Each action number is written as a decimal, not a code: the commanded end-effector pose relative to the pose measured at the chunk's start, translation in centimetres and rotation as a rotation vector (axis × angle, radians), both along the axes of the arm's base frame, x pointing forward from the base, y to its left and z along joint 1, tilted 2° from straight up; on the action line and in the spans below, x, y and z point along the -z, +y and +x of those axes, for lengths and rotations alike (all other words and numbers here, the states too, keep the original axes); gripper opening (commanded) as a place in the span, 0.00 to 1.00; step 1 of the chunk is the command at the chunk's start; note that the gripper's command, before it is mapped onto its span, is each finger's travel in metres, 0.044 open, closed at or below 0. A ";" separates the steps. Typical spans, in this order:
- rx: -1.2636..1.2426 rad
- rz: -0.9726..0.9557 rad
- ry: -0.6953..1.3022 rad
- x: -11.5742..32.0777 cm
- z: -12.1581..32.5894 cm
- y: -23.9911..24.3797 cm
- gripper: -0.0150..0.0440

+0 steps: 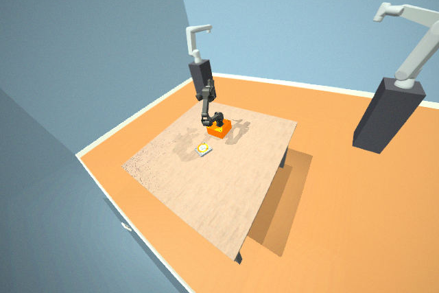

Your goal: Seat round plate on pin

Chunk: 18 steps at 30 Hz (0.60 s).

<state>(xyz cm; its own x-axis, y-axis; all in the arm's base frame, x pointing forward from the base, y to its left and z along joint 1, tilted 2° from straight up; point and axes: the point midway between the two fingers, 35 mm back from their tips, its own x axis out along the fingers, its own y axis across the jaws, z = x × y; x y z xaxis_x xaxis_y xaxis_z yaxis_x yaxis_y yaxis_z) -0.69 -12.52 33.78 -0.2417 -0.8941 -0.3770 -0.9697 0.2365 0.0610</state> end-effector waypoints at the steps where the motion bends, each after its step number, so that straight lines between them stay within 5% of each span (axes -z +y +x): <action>1: -0.009 0.004 0.004 0.0 0.0 0.0 0.89; 15: -0.678 0.203 0.364 2.4 0.3 -3.9 0.26; 18: -0.775 0.218 0.421 2.9 0.7 -4.6 0.25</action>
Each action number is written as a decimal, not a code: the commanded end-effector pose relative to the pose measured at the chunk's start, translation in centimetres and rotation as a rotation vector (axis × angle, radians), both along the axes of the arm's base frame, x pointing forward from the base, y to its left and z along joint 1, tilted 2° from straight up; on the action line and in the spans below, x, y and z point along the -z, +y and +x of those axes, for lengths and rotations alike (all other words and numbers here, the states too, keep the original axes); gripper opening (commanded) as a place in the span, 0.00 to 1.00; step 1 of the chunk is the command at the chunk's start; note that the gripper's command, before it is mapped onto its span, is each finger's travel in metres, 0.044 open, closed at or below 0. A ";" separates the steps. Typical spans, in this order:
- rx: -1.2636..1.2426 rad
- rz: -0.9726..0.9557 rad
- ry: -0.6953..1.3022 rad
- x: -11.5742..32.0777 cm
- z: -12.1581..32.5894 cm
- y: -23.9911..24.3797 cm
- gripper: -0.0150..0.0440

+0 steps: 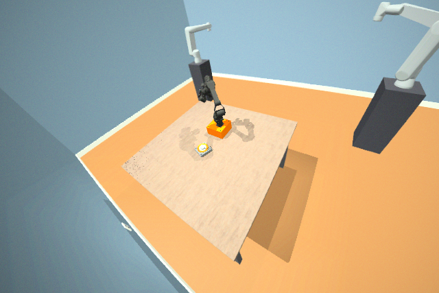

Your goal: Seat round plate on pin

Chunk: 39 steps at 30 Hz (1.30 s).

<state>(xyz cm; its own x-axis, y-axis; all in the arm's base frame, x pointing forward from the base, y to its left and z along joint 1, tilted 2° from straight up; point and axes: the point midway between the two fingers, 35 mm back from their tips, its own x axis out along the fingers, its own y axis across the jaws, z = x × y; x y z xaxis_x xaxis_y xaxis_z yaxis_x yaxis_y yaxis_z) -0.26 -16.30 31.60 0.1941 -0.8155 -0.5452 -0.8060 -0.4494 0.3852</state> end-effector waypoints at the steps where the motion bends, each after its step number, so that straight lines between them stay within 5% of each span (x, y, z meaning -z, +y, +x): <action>1: -0.142 0.028 0.075 1.0 0.6 -1.2 0.25; 20: -1.163 -0.033 0.567 7.7 12.3 -4.9 0.25; 39: -2.222 -0.400 1.092 16.7 25.5 2.8 0.25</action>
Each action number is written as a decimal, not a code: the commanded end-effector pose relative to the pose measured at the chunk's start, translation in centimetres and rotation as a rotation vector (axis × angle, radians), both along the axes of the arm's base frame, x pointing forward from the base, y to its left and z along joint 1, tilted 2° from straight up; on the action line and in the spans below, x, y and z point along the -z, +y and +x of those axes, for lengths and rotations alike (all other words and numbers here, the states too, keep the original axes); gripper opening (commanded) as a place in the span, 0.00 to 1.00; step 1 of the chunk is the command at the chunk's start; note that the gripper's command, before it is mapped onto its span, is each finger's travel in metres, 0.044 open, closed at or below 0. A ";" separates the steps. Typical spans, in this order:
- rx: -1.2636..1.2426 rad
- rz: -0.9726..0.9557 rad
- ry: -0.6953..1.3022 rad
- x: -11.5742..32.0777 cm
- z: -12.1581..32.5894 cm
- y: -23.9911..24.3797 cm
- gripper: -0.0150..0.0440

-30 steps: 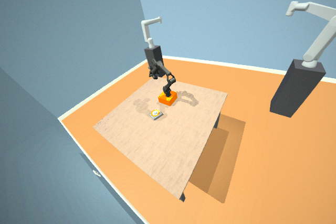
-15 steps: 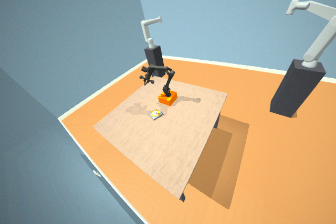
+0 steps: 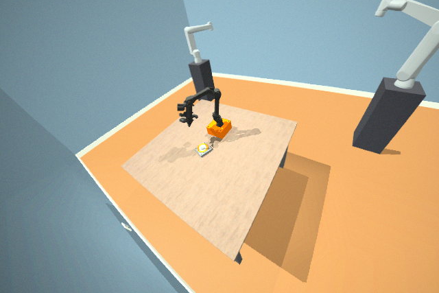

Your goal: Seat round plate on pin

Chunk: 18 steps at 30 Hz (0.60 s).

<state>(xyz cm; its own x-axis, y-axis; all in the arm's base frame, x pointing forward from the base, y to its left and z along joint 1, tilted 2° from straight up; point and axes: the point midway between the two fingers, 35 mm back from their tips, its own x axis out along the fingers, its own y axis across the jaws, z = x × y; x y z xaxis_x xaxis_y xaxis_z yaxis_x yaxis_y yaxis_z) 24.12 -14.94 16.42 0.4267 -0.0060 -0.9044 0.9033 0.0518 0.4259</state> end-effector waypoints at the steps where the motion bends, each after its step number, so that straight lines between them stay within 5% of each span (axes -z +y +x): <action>1: -0.182 -0.039 0.058 1.8 1.5 1.9 0.25; 18: -1.327 -0.326 0.275 10.6 5.6 17.2 0.25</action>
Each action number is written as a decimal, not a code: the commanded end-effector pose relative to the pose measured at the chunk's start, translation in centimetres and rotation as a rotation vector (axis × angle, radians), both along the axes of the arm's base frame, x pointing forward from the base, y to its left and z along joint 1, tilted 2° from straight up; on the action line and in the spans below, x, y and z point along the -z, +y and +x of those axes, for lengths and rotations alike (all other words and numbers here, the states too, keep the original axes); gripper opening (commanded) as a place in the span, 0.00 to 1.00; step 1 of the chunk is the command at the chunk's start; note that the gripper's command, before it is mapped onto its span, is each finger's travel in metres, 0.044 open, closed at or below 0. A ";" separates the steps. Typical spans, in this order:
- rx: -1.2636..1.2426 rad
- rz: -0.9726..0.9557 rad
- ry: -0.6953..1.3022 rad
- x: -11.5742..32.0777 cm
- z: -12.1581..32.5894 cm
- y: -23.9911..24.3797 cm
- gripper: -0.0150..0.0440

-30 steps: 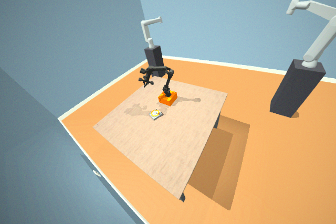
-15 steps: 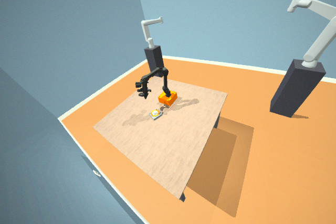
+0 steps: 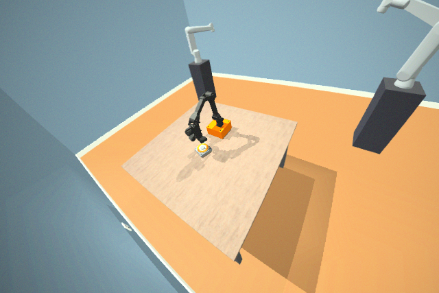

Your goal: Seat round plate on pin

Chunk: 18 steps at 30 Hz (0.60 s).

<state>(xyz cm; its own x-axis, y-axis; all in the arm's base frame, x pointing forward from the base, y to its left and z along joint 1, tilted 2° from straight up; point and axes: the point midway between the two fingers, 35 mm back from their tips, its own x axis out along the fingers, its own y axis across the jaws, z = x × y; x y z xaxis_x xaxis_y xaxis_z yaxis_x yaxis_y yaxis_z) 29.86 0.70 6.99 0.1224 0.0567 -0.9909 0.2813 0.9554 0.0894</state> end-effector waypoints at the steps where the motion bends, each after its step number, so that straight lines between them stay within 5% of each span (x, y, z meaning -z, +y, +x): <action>1: -0.211 -0.055 0.037 1.8 -0.1 2.7 0.25; 18: -0.320 -0.080 0.052 7.3 0.3 4.2 0.25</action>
<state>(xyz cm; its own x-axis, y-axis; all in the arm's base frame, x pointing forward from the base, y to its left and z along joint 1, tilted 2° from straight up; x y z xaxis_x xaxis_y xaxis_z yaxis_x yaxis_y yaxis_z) 30.38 4.94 1.20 0.0720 0.0111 -0.9973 -0.0259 0.9996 0.0093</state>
